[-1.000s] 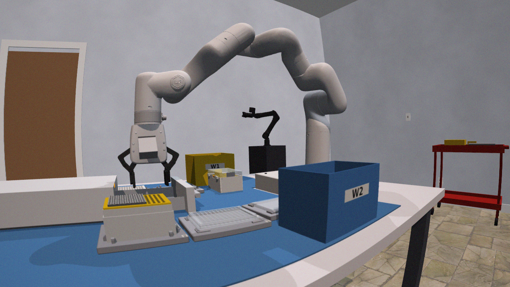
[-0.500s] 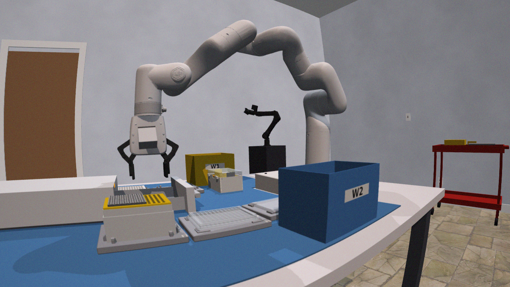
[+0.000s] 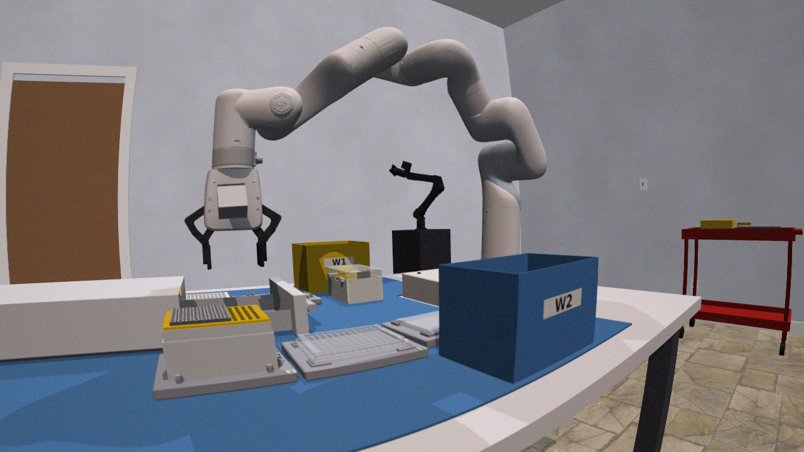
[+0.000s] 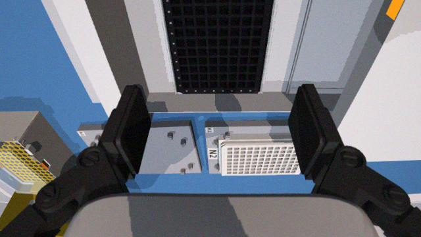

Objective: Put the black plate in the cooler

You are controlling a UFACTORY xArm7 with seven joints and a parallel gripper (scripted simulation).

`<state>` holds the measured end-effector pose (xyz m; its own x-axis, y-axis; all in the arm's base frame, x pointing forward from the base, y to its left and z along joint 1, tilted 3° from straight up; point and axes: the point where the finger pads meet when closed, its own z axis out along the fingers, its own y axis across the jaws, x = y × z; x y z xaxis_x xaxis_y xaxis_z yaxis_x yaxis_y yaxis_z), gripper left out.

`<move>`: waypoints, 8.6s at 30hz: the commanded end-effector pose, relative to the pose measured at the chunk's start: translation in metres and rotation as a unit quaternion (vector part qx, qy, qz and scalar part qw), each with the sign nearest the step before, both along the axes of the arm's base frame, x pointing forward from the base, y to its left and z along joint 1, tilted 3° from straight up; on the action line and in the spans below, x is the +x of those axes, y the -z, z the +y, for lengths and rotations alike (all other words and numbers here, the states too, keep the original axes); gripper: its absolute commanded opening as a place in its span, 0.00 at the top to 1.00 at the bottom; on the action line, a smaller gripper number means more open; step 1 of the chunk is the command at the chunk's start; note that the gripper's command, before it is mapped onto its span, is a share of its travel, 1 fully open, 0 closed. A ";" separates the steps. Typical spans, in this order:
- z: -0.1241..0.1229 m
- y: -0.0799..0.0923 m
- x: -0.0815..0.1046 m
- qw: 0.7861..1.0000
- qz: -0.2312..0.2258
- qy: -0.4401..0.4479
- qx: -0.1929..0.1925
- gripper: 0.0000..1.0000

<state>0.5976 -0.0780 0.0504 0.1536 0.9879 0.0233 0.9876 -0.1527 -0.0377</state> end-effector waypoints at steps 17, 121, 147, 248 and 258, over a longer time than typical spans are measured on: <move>-0.001 -0.031 0.002 1.000 -0.003 0.000 0.000 0.00; 0.026 0.031 -0.161 1.000 -0.002 0.000 0.000 1.00; 0.027 0.061 -0.162 1.000 -0.002 0.000 0.000 1.00; 0.006 0.065 -0.026 1.000 -0.002 0.000 0.000 1.00; 0.004 0.065 -0.013 1.000 -0.002 0.000 0.000 1.00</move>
<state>0.5788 -0.0734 -0.0171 0.1536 0.9879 0.0234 0.9875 -0.1526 -0.0385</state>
